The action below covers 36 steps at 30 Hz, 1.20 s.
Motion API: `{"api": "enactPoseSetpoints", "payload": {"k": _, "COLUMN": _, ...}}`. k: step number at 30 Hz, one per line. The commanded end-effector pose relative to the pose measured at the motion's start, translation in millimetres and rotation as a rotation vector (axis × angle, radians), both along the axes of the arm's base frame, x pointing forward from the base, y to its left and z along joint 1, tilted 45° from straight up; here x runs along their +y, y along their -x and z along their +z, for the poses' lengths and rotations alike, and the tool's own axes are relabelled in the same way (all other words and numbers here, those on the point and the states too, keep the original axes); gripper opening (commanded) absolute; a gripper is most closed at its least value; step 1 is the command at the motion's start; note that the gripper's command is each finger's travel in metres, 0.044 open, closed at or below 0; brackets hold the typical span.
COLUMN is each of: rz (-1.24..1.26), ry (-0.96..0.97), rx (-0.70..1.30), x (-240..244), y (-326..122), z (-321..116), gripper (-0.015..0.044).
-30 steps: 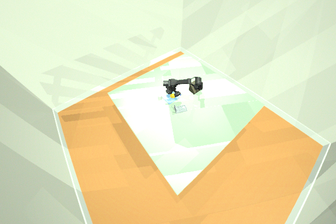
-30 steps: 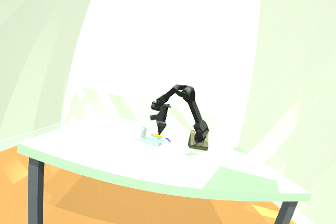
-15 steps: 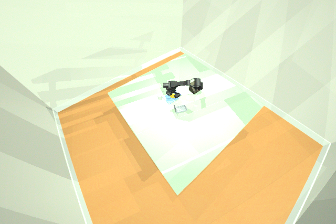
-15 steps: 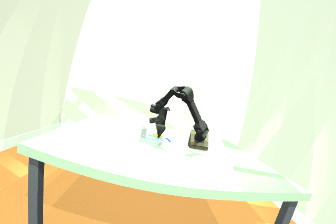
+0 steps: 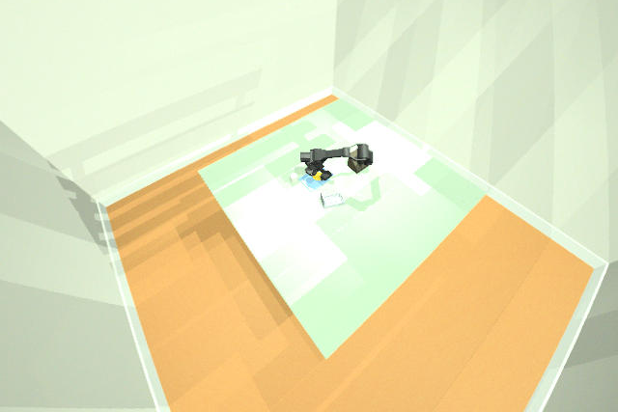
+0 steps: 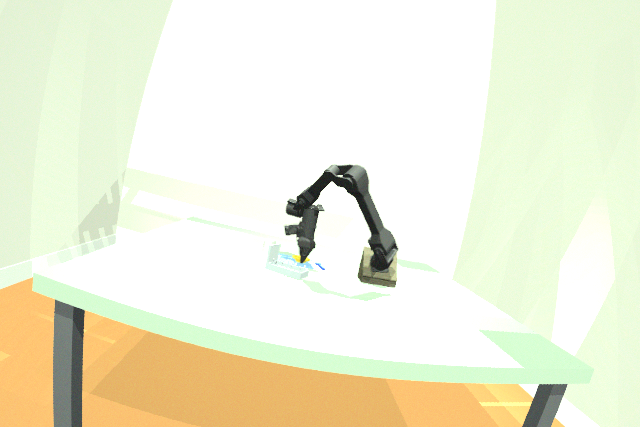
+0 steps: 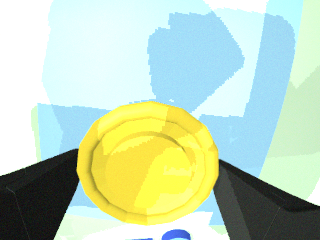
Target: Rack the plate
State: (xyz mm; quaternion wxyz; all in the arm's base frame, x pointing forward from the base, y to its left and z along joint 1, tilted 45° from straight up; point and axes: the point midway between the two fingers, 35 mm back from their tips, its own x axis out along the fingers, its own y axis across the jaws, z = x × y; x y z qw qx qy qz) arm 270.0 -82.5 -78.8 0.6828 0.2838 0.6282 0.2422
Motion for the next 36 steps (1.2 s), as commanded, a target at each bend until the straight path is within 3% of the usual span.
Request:
{"api": "enactPoseSetpoints", "payload": {"k": 1, "rz": -0.005, "ry": -0.002, "rx": -0.001, "x": 0.2, "y": -0.5, "z": 0.0, "gripper": 0.0308}}
{"api": "enactPoseSetpoints", "payload": {"k": 14, "rz": -0.007, "ry": 0.005, "rx": 0.001, "x": -37.2, "y": -2.9, "z": 30.8, "gripper": 0.0000}}
{"api": "enactPoseSetpoints", "payload": {"k": 36, "rz": -0.005, "ry": 0.002, "rx": 0.001, "x": -101.9, "y": 5.5, "z": 98.0, "gripper": 0.0000}}
